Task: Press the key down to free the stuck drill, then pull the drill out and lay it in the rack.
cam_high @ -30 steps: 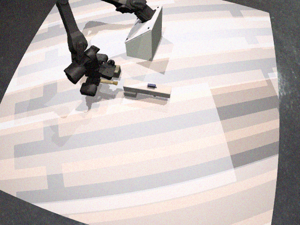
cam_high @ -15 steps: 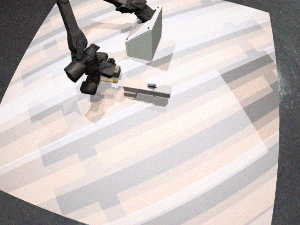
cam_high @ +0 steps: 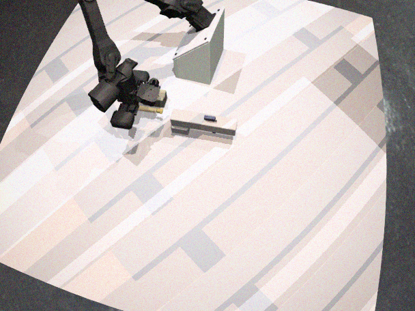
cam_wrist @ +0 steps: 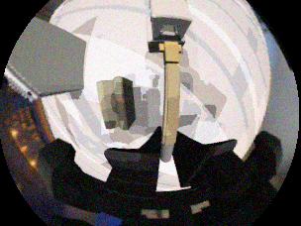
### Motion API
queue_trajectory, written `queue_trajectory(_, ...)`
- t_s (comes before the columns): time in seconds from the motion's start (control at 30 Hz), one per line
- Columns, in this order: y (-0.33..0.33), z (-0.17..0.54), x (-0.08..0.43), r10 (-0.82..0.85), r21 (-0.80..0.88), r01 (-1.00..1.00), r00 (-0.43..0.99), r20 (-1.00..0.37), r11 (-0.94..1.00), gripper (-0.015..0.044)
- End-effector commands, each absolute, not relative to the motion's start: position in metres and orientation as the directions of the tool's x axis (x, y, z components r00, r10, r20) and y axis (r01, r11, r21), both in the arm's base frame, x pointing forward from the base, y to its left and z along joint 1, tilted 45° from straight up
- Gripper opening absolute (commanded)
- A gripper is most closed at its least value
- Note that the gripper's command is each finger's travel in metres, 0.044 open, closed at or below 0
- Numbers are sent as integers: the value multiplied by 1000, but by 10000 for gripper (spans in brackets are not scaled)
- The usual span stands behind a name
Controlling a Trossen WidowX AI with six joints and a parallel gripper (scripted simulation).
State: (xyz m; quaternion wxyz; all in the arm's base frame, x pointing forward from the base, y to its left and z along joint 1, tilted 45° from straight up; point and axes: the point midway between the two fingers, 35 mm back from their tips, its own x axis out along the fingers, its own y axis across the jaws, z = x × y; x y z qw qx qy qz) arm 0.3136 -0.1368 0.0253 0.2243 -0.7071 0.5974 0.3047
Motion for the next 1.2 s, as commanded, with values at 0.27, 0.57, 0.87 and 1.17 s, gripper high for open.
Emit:
queue_trajectory(0.27,-132,29,313,-708,42,-981,105,-699,-187,0)
queue_trajectory(0.57,-128,31,312,-707,42,-981,105,-699,-187,0)
queue_trajectory(0.87,-125,34,311,-707,42,-981,105,-699,-187,0)
queue_trajectory(1.17,-122,36,311,-707,42,-981,105,-699,-187,0)
